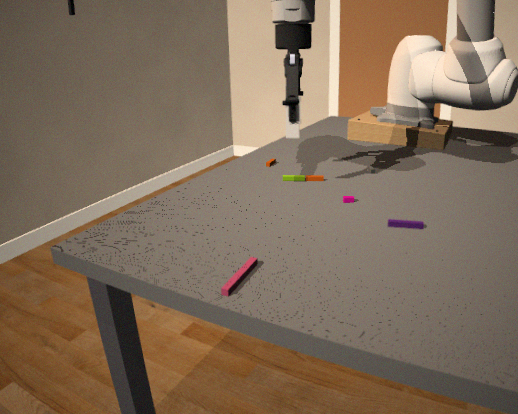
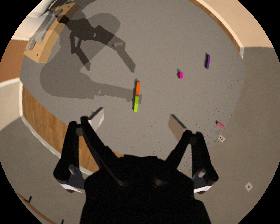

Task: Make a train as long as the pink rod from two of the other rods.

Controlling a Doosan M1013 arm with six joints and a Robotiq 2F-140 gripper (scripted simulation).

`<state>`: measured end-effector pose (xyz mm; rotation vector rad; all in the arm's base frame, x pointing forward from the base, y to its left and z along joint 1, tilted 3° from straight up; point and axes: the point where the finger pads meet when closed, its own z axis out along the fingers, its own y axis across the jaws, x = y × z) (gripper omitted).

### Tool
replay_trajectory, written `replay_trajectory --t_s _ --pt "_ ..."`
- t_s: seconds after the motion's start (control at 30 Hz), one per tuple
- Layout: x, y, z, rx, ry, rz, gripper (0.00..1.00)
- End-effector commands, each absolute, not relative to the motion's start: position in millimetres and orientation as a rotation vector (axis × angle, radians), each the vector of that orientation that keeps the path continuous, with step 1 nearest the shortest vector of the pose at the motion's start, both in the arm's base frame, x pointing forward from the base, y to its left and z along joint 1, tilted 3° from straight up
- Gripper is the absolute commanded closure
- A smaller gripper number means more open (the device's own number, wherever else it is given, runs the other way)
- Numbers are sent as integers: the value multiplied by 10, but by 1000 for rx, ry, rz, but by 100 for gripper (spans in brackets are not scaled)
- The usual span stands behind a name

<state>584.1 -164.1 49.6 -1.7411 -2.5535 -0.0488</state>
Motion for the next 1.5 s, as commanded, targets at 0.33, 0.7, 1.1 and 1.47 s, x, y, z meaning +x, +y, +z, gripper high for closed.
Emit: replay_trajectory --t_s 0.33,0.7,1.1,1.47 --pt "5845 -1649 648 -1741 -2554 -49 0" --pt "5856 -1675 1126 -1741 -2554 -49 0" --pt "5859 -1682 1251 -1741 -2554 -49 0" --pt "5859 -1682 1251 -1741 -2554 -49 0"
